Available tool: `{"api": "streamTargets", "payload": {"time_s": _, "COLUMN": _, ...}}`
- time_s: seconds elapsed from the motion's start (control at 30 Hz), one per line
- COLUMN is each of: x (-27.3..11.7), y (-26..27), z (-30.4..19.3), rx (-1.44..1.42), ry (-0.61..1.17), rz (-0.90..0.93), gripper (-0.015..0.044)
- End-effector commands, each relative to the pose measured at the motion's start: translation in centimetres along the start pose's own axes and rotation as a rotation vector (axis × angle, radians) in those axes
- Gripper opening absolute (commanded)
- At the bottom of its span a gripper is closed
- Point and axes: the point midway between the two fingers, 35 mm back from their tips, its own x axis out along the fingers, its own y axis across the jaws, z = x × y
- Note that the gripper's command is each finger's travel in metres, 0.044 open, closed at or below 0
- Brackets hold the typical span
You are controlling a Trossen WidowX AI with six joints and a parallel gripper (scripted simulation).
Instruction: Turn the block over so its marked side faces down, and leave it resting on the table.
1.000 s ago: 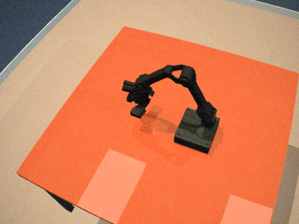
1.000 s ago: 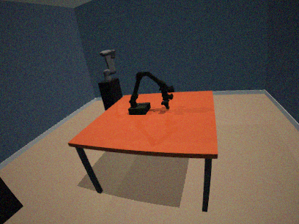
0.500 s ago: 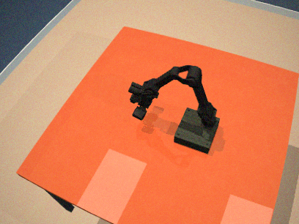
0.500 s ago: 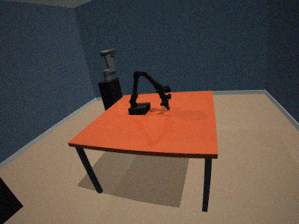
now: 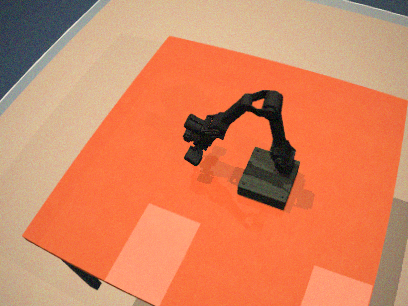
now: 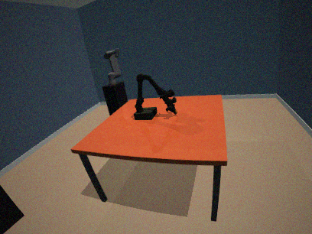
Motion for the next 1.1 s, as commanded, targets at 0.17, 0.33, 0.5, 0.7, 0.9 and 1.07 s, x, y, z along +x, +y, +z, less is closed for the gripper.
{"api": "streamTargets", "payload": {"time_s": 0.17, "x": 1.0, "y": 0.0, "z": 0.1, "rx": 0.003, "ry": -0.089, "rz": -0.005, "gripper": 0.0}}
{"api": "streamTargets", "payload": {"time_s": 0.33, "x": 2.0, "y": 0.0, "z": 0.0, "rx": 0.0, "ry": -0.161, "rz": -0.006, "gripper": 0.0}}
{"api": "streamTargets", "payload": {"time_s": 0.5, "x": 2.8, "y": 0.0, "z": -0.2, "rx": -0.001, "ry": -0.233, "rz": -0.007, "gripper": 0.0}}
{"api": "streamTargets", "payload": {"time_s": 0.7, "x": 3.2, "y": 0.0, "z": -0.5, "rx": -0.002, "ry": -0.319, "rz": -0.007, "gripper": 0.0}}
{"api": "streamTargets", "payload": {"time_s": 0.9, "x": 3.2, "y": 0.0, "z": -0.9, "rx": 0.0, "ry": -0.405, "rz": -0.007, "gripper": 0.0}}
{"api": "streamTargets", "payload": {"time_s": 1.07, "x": 2.8, "y": 0.0, "z": -1.3, "rx": 0.003, "ry": -0.477, "rz": -0.006, "gripper": 0.0}}
